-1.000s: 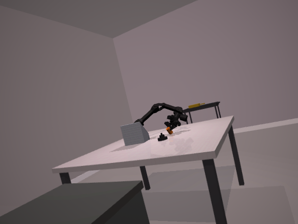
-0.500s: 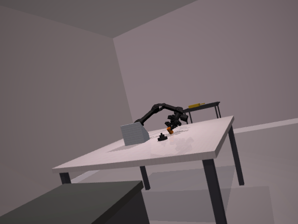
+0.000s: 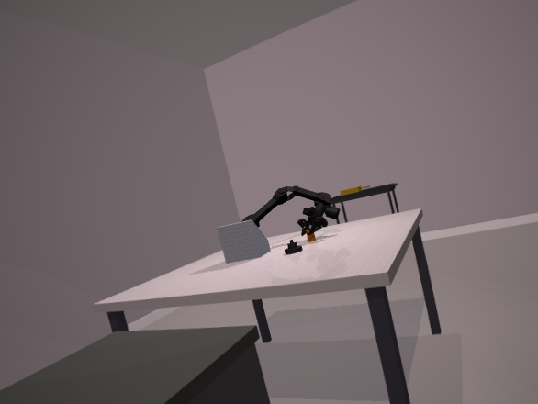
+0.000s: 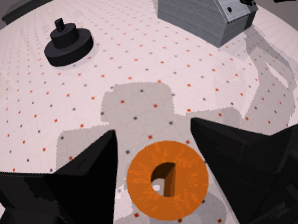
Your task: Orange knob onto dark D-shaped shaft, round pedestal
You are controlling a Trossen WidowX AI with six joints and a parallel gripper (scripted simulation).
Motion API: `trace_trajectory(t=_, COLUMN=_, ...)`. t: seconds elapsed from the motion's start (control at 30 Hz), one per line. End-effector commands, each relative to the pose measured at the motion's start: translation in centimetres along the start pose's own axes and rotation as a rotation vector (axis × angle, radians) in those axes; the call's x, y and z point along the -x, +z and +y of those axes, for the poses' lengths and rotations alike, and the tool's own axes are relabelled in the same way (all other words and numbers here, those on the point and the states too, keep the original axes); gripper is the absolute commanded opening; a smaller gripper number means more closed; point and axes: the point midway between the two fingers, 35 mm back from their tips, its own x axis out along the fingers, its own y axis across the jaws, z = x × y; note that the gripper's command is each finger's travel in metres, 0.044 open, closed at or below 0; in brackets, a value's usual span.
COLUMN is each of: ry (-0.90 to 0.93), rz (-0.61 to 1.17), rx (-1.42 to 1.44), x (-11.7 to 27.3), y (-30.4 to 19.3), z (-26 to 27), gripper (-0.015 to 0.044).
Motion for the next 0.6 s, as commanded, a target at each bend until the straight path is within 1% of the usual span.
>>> trace_trajectory(t=0.0, ry=-0.001, rz=-0.001, rx=0.001, x=-0.03, y=0.0, z=-0.01, gripper=0.026)
trace_trajectory(t=0.43, ry=-0.001, rz=-0.001, rx=0.001, x=-0.03, y=0.0, z=-0.01, gripper=0.026)
trace_trajectory(t=0.57, ry=-0.001, rz=-0.001, rx=0.001, x=-0.03, y=0.0, z=-0.01, gripper=0.0365)
